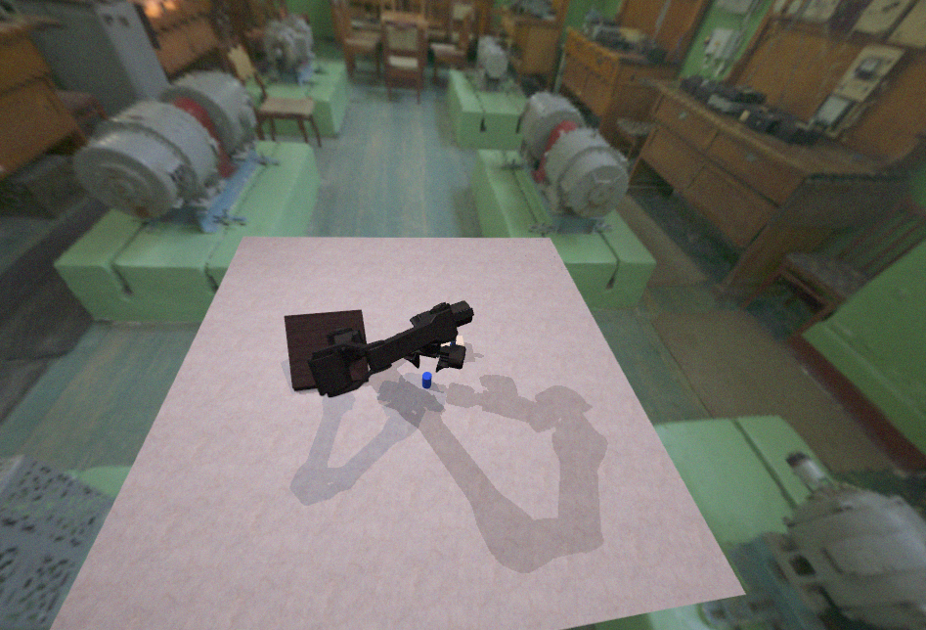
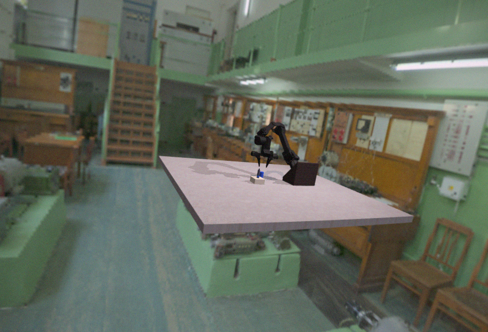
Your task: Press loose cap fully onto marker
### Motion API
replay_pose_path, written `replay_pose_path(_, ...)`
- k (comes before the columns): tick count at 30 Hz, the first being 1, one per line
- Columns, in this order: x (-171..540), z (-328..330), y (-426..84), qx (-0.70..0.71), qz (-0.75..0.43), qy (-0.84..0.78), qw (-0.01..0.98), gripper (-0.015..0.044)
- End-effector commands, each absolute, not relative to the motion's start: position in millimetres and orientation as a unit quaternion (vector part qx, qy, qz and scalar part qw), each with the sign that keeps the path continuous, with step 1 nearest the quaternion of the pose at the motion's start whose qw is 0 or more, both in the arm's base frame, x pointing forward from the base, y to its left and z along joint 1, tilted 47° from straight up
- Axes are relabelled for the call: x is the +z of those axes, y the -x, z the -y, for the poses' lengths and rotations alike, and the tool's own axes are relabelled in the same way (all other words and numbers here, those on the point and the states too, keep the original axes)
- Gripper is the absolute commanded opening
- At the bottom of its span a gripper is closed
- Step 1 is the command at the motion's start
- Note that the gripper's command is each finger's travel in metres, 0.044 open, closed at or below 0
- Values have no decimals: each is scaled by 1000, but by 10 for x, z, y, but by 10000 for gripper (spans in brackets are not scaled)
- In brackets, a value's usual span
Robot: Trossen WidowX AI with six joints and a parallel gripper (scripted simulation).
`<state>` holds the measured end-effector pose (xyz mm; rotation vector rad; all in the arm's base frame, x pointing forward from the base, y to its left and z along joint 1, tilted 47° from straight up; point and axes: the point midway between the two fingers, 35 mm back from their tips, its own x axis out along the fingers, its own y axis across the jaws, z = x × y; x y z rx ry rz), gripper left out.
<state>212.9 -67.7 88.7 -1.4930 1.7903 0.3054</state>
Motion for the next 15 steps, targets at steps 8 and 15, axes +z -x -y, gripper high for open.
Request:
replay_pose_path(8, 740, 833, -2126, 117, -701, 589, 386, 235)
replay_pose_path(15, 657, 912, -2134, 118, -701, 588, 386, 235)
